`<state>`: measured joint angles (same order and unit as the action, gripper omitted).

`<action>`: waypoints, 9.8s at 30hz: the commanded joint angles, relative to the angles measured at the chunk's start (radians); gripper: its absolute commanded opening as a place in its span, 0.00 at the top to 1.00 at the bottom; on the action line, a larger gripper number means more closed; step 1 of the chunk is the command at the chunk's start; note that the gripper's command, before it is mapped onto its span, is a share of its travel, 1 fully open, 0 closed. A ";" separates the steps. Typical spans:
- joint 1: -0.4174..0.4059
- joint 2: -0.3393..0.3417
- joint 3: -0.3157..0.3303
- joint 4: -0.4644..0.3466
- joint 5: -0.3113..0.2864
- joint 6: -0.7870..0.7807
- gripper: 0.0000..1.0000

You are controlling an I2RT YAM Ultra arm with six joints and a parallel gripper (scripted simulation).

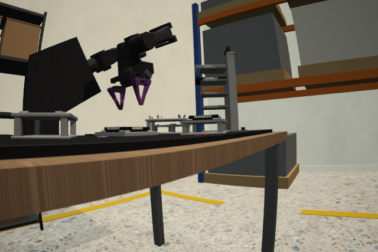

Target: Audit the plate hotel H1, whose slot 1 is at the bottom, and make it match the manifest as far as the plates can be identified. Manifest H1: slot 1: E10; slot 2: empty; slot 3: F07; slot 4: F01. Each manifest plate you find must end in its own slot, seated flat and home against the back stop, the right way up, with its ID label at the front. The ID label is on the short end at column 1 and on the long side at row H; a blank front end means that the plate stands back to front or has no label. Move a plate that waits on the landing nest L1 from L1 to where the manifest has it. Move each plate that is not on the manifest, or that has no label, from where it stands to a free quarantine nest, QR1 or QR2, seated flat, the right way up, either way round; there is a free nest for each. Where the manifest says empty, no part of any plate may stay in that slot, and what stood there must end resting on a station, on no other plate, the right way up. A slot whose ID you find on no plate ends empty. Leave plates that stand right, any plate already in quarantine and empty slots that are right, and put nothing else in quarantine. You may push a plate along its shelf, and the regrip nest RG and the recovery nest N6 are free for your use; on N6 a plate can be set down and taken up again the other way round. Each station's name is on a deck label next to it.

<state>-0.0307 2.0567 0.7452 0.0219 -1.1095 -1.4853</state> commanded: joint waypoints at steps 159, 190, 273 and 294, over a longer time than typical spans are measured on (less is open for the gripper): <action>0.119 0.056 0.020 0.092 0.114 -0.057 0.14; 0.040 0.001 0.041 -0.103 0.093 -0.198 0.14; -0.264 -0.077 0.244 -0.876 0.103 -0.609 0.14; -0.264 -0.077 0.244 -0.876 0.103 -0.609 0.14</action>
<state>-0.2745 1.9842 0.9852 -0.8448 -1.0061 -2.0937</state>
